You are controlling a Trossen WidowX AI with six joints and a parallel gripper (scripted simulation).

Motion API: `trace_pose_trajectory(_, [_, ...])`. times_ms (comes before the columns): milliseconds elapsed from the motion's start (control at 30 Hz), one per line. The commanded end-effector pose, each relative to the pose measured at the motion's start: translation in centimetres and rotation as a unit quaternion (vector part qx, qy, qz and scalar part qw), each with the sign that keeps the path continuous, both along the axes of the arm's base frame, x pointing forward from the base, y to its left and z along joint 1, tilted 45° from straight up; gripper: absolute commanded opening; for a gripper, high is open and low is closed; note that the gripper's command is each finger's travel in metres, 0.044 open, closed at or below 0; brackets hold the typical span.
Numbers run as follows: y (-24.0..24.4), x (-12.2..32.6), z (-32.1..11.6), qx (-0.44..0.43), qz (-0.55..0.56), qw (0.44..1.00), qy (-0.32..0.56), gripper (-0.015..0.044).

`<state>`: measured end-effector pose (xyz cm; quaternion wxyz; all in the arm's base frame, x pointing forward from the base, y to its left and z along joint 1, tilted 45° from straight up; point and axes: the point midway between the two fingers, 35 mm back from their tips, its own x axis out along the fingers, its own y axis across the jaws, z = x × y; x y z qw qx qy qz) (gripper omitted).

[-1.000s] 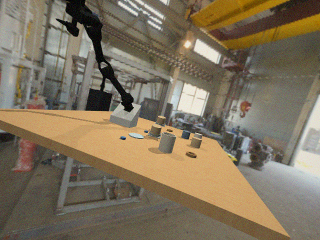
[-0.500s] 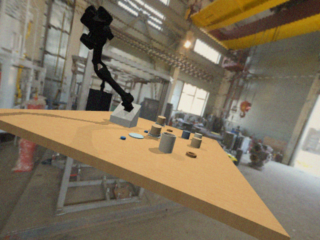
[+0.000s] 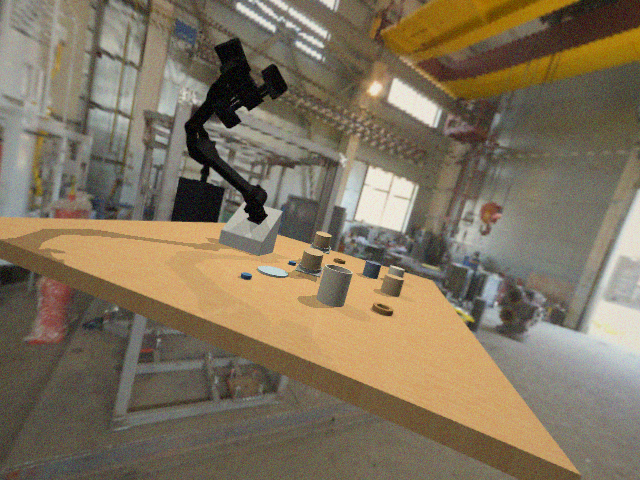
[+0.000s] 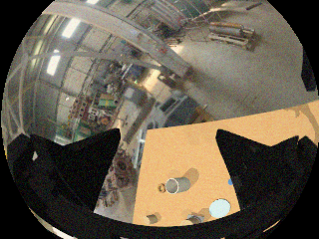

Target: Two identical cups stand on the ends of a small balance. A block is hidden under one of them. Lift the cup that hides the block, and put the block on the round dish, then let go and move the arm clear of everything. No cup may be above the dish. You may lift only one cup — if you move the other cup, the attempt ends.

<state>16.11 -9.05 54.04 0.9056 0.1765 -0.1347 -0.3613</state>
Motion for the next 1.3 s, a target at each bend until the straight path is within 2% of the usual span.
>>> trace_pose_trajectory(0, [2.2,3.4,-3.2,-0.009,0.04,0.997,0.058,0.044])
trace_pose_trajectory(300, [7.6,8.3,-10.9,-0.041,0.122,0.975,0.18,0.044])
trace_pose_trajectory(600, [13.1,10.0,-19.2,-0.091,0.192,0.931,0.297,0.044])
trace_pose_trajectory(933, [17.7,8.5,-28.5,-0.168,0.252,0.858,0.416,0.044])
trace_pose_trajectory(1267, [19.5,4.8,-36.7,-0.263,0.283,0.767,0.513,0.044])
